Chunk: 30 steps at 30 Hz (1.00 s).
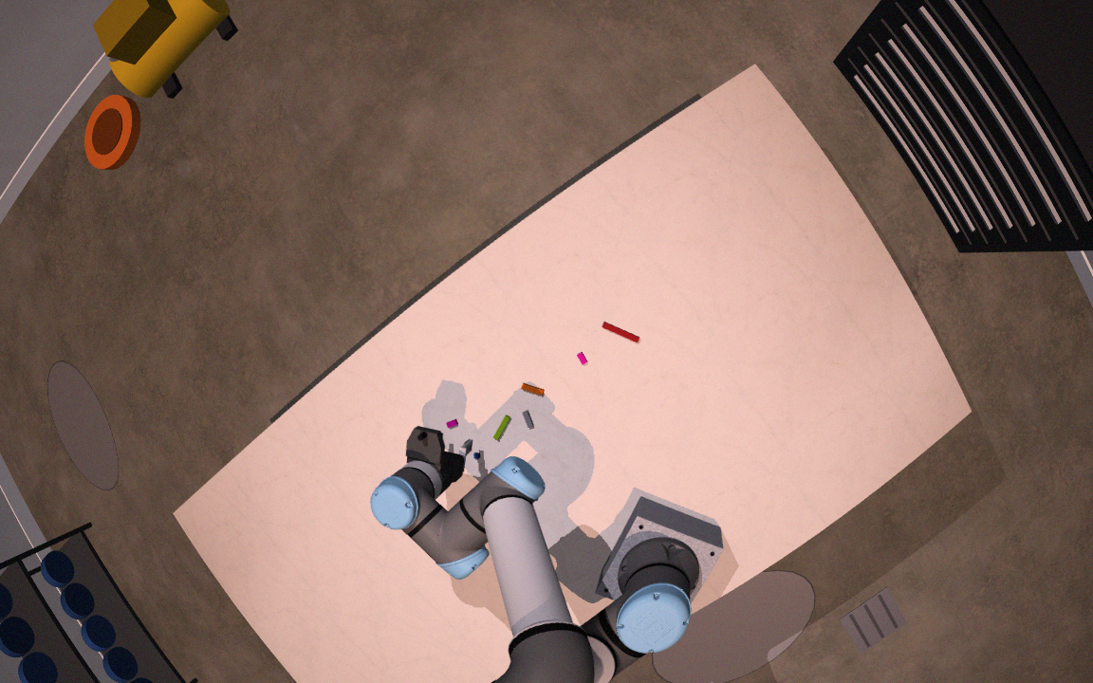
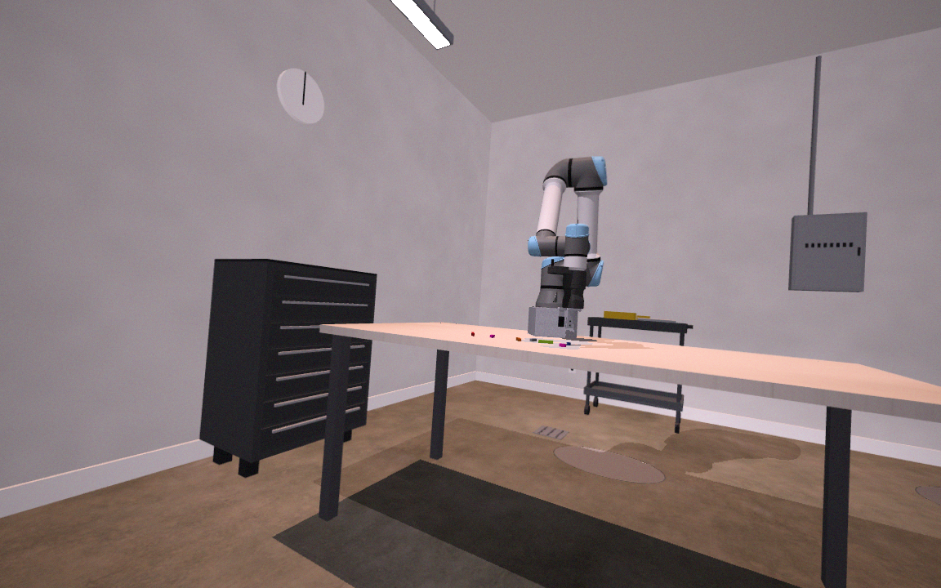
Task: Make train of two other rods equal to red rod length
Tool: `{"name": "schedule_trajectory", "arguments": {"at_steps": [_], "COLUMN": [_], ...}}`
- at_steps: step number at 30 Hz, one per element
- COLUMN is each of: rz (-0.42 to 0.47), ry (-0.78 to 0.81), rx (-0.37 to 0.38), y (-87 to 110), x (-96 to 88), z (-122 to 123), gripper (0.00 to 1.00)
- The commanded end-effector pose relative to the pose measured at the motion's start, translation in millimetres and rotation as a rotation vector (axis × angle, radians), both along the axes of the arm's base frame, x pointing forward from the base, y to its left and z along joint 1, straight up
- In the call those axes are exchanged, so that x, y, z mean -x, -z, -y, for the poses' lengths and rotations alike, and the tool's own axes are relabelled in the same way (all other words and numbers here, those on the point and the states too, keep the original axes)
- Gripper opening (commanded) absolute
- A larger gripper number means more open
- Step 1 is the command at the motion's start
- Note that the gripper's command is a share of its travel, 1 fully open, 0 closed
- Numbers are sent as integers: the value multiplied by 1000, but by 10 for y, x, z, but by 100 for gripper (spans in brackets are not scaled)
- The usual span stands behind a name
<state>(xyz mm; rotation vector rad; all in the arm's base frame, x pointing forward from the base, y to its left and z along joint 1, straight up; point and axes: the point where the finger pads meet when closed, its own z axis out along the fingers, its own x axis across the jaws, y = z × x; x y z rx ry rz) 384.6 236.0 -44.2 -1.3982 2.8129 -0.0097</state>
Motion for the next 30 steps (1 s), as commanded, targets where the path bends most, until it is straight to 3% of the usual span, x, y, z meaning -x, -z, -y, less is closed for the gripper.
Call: {"name": "schedule_trajectory", "arguments": {"at_steps": [1, 11, 24, 30], "rz": [1, 0, -2, -3], "ry": [-12, -164, -615, -715], "rx": [0, 0, 2, 3], "y": [-5, -8, -9, -7], "x": [-1, 45, 241, 297], "z": [7, 103, 349, 396], "gripper": [100, 100, 100, 100]}}
